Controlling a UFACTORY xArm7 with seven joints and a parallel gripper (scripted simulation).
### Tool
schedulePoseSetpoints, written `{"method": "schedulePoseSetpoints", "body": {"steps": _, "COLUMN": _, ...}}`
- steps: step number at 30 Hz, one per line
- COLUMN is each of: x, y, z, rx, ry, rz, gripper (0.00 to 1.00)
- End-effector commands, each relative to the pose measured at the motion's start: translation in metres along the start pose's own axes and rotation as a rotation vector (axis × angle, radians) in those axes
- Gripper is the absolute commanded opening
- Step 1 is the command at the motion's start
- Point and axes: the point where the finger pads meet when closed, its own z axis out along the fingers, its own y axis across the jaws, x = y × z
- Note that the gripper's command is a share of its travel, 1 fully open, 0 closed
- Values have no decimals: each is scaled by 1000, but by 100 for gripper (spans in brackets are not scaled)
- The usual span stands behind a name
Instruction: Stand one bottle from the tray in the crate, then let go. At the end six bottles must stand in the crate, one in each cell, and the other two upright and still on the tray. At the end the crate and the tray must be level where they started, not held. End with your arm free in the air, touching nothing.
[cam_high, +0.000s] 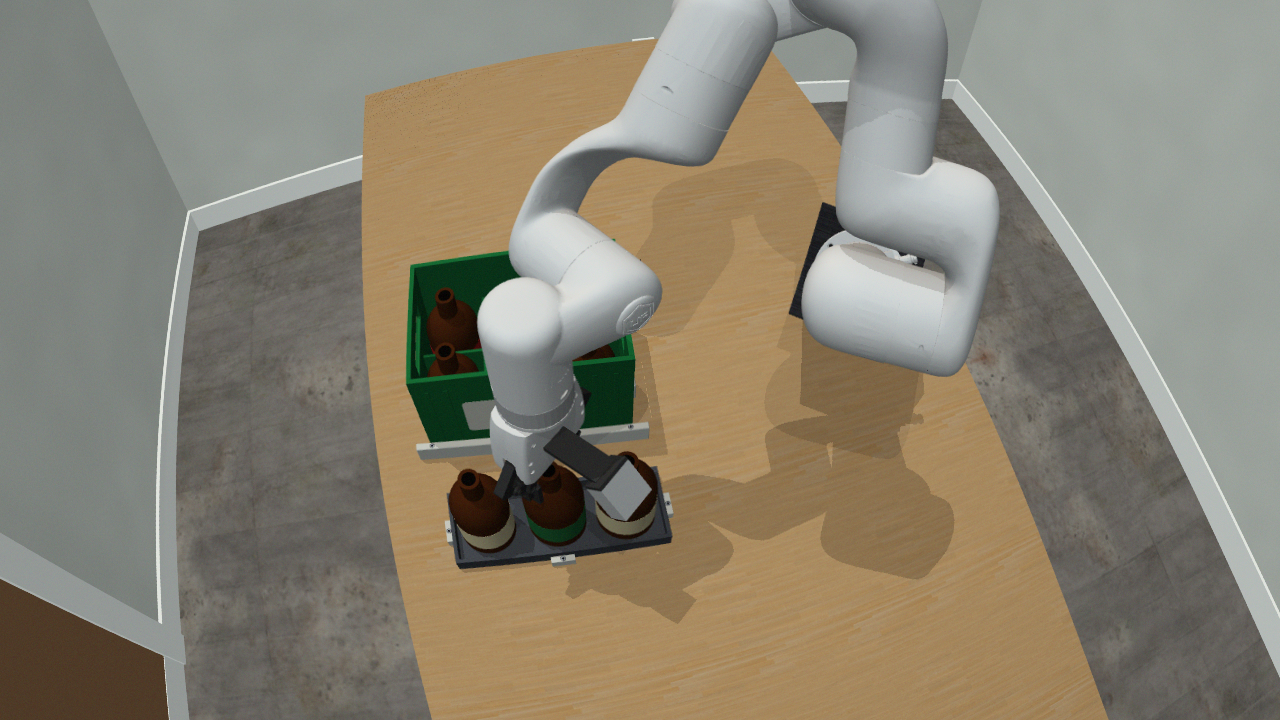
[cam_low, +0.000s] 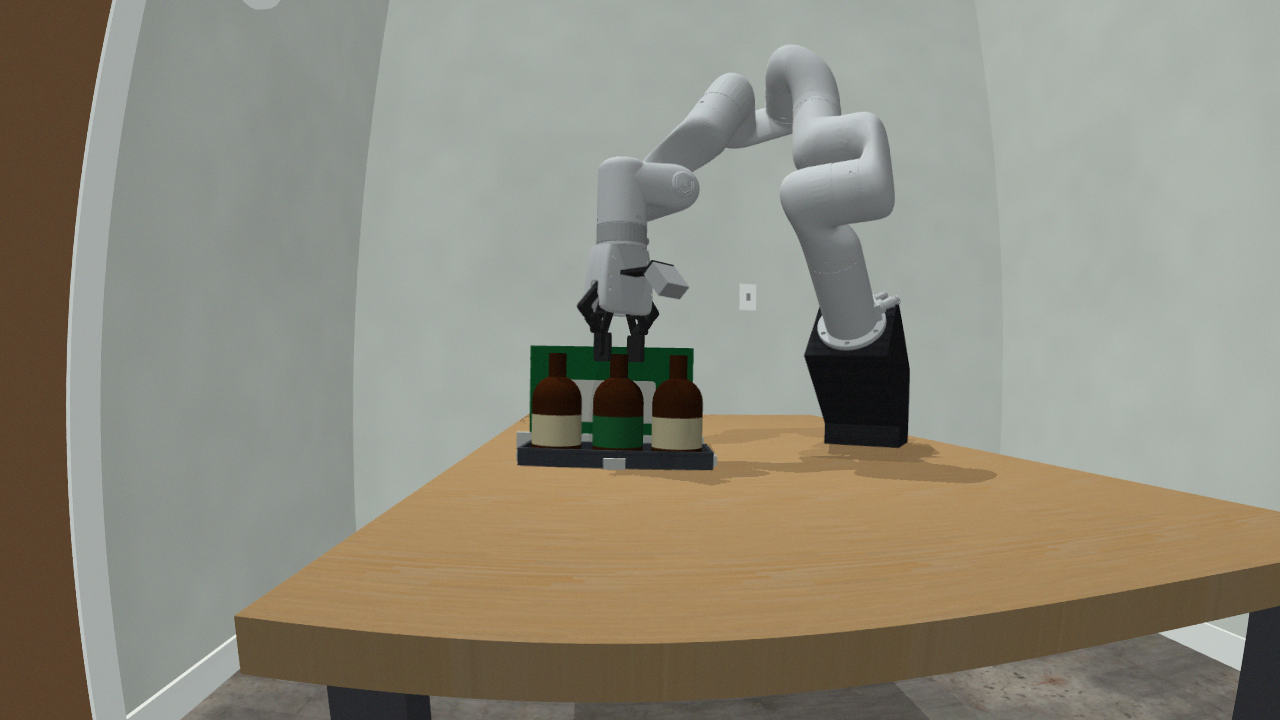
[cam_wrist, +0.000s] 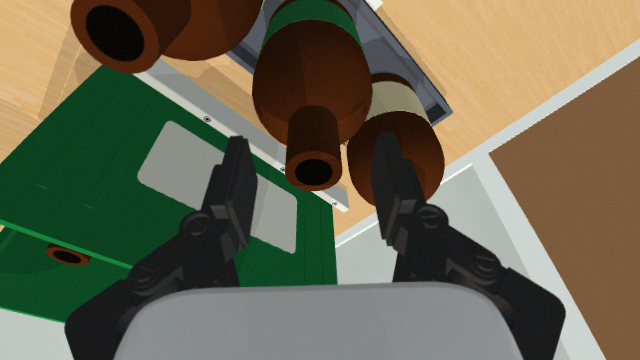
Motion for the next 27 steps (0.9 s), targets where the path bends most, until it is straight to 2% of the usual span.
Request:
{"method": "schedulePoseSetpoints", "body": {"steps": 1, "x": -1, "y": 1, "z": 3, "rx": -2, "ry": -2, "rz": 0, "gripper": 65}}
{"method": "schedulePoseSetpoints", "body": {"steps": 27, "x": -1, "y": 1, "z": 11, "rx": -2, "ry": -2, "rz": 0, "gripper": 65}}
